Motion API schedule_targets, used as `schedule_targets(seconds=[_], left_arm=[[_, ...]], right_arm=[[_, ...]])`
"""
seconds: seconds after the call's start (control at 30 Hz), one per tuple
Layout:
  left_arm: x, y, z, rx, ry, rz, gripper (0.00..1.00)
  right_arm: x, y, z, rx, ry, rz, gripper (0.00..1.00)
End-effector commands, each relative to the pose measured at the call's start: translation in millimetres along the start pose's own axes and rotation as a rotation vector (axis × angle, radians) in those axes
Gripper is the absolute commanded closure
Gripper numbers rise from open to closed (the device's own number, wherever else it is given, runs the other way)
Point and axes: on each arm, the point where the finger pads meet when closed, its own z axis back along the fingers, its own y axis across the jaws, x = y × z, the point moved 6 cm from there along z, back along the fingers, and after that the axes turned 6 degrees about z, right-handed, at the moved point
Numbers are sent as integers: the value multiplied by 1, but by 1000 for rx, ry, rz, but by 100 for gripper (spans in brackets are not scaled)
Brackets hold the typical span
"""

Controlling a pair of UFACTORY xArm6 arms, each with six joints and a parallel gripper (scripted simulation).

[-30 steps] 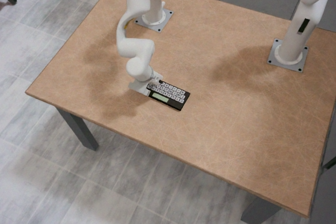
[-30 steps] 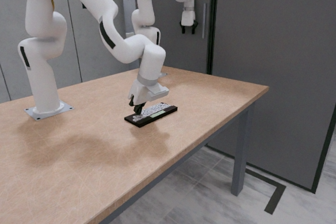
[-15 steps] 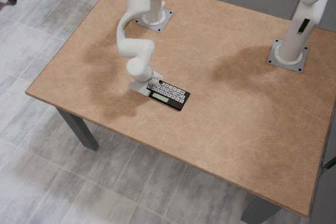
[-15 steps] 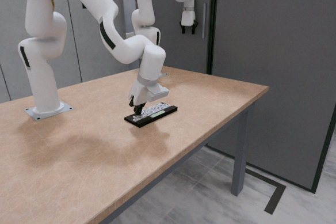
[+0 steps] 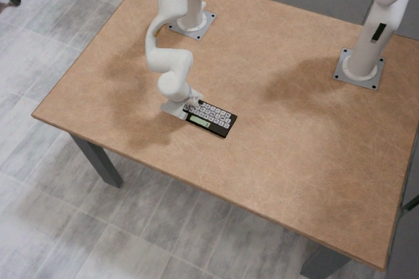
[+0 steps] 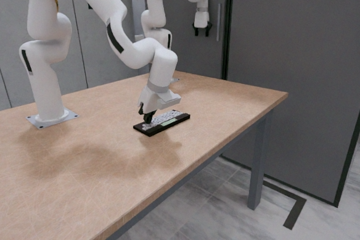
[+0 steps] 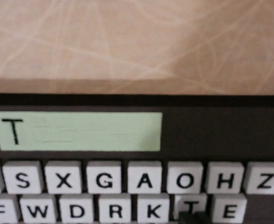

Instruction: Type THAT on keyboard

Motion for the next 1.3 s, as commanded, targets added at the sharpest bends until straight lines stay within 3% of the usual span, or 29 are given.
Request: schedule_targets(seconds=[0.0, 0.47, 1.27], left_arm=[[-1, 0, 2, 0, 4, 0, 0], [-1, 0, 2, 0, 4, 0, 0], [-1, 0, 2, 0, 4, 0, 0]], right_arm=[[0, -1, 3, -1, 4, 1, 100], [3, 0, 10, -1, 4, 1, 100], [-14, 17, 19, -1, 4, 1, 100]])
